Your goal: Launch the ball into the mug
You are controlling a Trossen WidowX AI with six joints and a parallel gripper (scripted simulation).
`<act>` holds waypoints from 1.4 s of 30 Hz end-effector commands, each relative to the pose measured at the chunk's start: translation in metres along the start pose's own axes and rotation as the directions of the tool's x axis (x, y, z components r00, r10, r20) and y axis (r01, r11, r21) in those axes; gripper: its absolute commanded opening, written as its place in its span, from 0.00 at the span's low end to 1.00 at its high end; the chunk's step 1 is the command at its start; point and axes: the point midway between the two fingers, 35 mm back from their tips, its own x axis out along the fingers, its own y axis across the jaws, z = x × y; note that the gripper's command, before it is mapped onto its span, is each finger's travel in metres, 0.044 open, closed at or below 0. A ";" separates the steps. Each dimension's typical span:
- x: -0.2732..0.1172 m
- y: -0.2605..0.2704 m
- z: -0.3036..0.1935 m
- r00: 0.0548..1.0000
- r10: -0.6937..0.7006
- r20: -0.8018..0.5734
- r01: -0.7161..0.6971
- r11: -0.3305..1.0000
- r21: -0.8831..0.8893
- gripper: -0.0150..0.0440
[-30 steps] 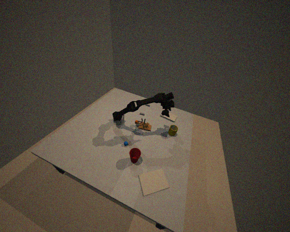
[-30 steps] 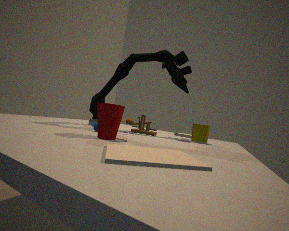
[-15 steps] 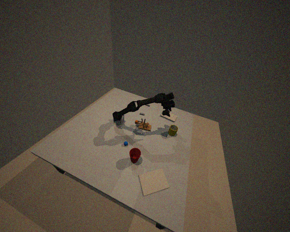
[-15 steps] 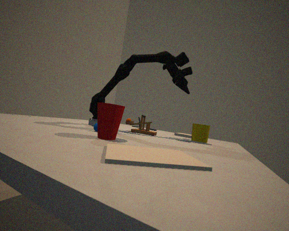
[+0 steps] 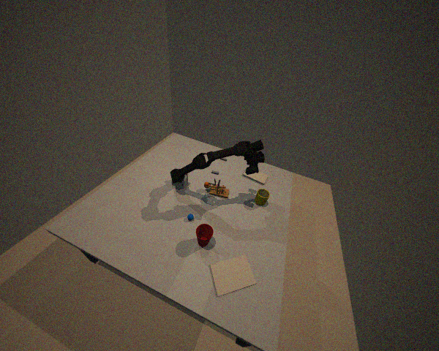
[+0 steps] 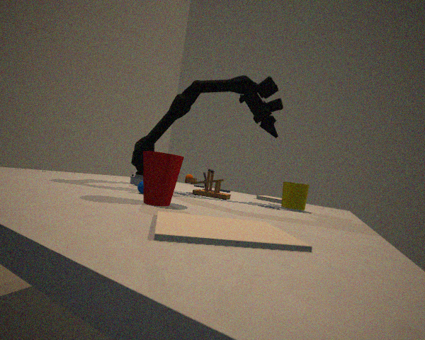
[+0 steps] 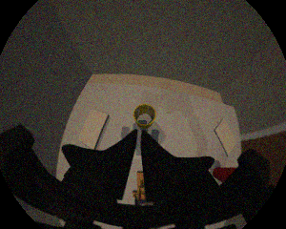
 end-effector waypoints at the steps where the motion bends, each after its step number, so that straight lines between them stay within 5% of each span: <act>1: -0.001 -0.001 0.002 1.000 -0.003 0.005 0.003 1.000 -0.001 0.25; 7: -0.001 0.002 -0.002 1.000 -0.003 -0.002 0.003 1.000 -0.022 0.25; 20: -0.007 0.045 -0.072 0.991 -0.043 -0.131 -0.016 0.907 -0.420 0.25; 42: -0.026 0.070 -0.188 0.944 -0.212 -0.253 -0.137 0.445 -0.885 0.25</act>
